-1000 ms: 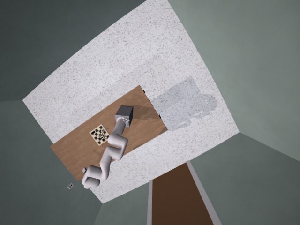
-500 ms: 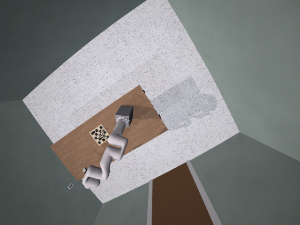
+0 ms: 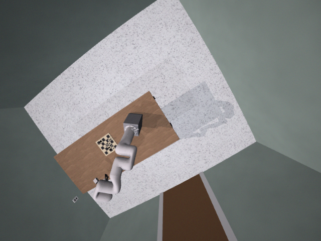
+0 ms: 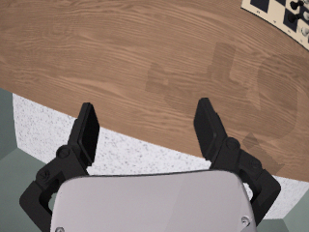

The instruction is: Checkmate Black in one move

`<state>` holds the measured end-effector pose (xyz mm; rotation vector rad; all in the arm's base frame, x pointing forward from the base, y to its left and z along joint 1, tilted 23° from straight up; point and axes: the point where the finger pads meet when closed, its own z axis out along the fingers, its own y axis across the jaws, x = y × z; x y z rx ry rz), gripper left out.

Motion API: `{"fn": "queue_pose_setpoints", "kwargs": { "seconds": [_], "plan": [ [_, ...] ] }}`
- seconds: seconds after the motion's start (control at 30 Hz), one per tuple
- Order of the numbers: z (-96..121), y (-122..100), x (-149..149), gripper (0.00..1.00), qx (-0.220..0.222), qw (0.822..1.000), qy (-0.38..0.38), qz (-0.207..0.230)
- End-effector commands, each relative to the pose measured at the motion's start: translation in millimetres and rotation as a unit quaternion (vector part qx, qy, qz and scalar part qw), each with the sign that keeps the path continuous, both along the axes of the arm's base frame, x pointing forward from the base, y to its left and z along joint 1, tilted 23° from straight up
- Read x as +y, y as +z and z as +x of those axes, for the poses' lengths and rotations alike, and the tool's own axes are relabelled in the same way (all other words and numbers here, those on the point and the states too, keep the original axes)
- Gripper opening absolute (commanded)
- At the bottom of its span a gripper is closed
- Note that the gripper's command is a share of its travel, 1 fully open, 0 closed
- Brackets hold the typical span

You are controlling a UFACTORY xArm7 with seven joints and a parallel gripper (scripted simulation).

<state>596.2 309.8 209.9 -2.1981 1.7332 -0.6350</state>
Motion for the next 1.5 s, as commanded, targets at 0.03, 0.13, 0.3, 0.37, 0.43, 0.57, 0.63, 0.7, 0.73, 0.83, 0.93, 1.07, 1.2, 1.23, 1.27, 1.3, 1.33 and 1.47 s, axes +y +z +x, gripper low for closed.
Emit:
{"fn": "queue_pose_setpoints", "kwargs": {
  "seconds": [0.03, 0.13, 0.3, 0.37, 0.43, 0.57, 0.63, 0.7, 0.73, 0.83, 0.93, 1.07, 1.2, 1.23, 1.27, 1.3, 1.33, 1.47],
  "plan": [
    [-23.9, -15.3, -3.3, 1.0, -0.006, 0.998, -0.036, -0.058],
    [-40.1, -28.0, -7.0, 1.0, -0.004, 0.994, -0.057, -0.096],
    [-56.8, -40.6, -11.2, 1.0, -0.003, 0.987, -0.079, -0.136],
    [-56.8, -40.6, -11.2, 1.0, -0.003, 0.987, -0.079, -0.136],
    [-73.9, -52.6, -15.8, 1.0, -0.004, 0.979, -0.102, -0.178],
    [-90.3, -65.6, -19.6, 1.0, -0.002, 0.969, -0.123, -0.216],
    [-105.9, -77.1, -23.6, 1.0, -0.001, 0.957, -0.144, -0.252],
    [-105.9, -77.1, -23.6, 1.0, -0.001, 0.957, -0.144, -0.252],
    [-120.8, -88.2, -27.3, 1.0, -0.001, 0.944, -0.163, -0.286],
    [-134.6, -98.7, -30.7, 1.0, 0.0, 0.931, -0.18, -0.318],
    [-147.6, -108.2, -34.0, 1.0, 0.0, 0.917, -0.196, -0.346],
    [-178.5, -131.1, -41.6, 1.0, 0.002, 0.88, -0.233, -0.413],
    [-191.6, -141.3, -44.8, 1.0, 0.003, 0.862, -0.249, -0.441],
    [-196.3, -144.7, -46.0, 1.0, 0.003, 0.856, -0.254, -0.451],
    [-199.7, -147.1, -46.8, 1.0, 0.003, 0.851, -0.258, -0.457],
    [-201.9, -148.7, -47.4, 1.0, 0.003, 0.848, -0.26, -0.462],
    [-203.1, -149.6, -47.7, 1.0, 0.003, 0.846, -0.261, -0.464],
    [-203.7, -149.9, -47.8, 1.0, 0.003, 0.846, -0.262, -0.465]
  ]
}}
